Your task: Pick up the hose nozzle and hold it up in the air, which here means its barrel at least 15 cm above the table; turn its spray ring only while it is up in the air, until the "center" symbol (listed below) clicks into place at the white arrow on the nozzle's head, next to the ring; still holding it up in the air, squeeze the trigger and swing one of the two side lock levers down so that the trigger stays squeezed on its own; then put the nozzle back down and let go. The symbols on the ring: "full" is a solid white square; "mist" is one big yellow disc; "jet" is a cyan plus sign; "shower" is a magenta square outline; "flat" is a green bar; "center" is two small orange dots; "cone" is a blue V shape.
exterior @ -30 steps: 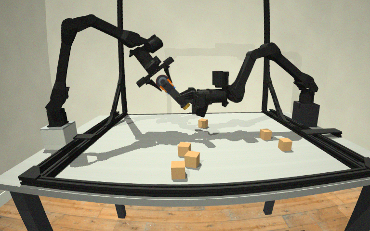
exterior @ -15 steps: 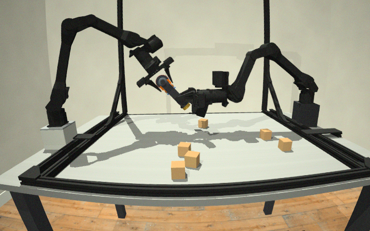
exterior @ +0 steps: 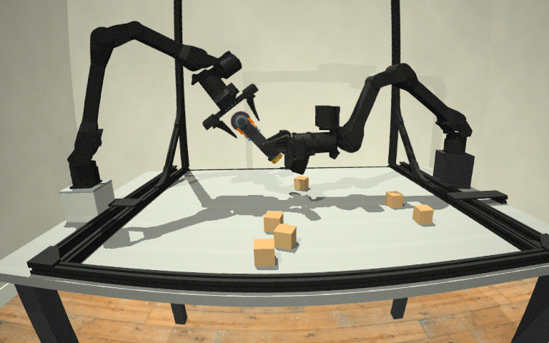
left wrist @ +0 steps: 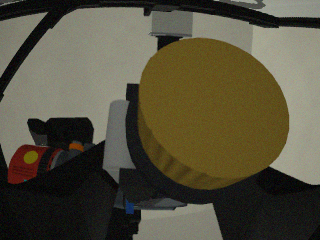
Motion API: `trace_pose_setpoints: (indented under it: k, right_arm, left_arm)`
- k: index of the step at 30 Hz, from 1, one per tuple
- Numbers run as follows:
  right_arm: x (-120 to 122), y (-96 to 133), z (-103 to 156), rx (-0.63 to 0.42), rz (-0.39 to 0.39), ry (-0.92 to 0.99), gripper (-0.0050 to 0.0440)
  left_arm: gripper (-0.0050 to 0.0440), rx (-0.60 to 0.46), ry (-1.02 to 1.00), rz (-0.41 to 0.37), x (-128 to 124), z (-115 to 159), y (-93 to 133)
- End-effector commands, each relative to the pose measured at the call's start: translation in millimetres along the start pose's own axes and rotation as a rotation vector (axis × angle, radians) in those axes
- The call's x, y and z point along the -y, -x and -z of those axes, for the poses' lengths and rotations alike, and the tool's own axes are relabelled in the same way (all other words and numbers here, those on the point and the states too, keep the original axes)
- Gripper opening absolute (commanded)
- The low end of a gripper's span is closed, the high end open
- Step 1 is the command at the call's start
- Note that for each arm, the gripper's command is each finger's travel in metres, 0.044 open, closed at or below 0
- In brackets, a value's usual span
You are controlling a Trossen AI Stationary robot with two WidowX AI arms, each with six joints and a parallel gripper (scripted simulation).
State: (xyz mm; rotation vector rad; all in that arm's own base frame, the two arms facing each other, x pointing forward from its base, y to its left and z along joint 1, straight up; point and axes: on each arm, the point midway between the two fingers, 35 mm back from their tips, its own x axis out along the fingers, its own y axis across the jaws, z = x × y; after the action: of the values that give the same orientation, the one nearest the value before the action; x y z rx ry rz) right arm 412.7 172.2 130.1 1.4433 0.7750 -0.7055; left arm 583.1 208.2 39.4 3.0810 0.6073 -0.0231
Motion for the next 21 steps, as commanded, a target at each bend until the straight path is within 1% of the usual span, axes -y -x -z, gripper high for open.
trace_pose_setpoints:
  k: [1, 5, 7, 21]
  right_arm:
    - [1, 12, -3, -0.001, 0.001, 0.003, 0.0400]
    - [2, 23, -2, -0.001, 0.001, 0.003, 0.0400]
    - [2, 23, -2, -0.001, 0.001, 0.003, 0.0400]
    - [4, 66, -2, -0.001, 0.001, 0.003, 0.0400]
  left_arm:
    - [0.0000, -0.015, 0.002, 0.002, 0, 5, -1]
    - [0.0000, -0.015, 0.002, 0.002, 0, 5, -1]
    - [0.0000, -0.015, 0.002, 0.002, 0, 5, -1]
    - [0.0000, -0.015, 0.002, 0.002, 0, 5, -1]
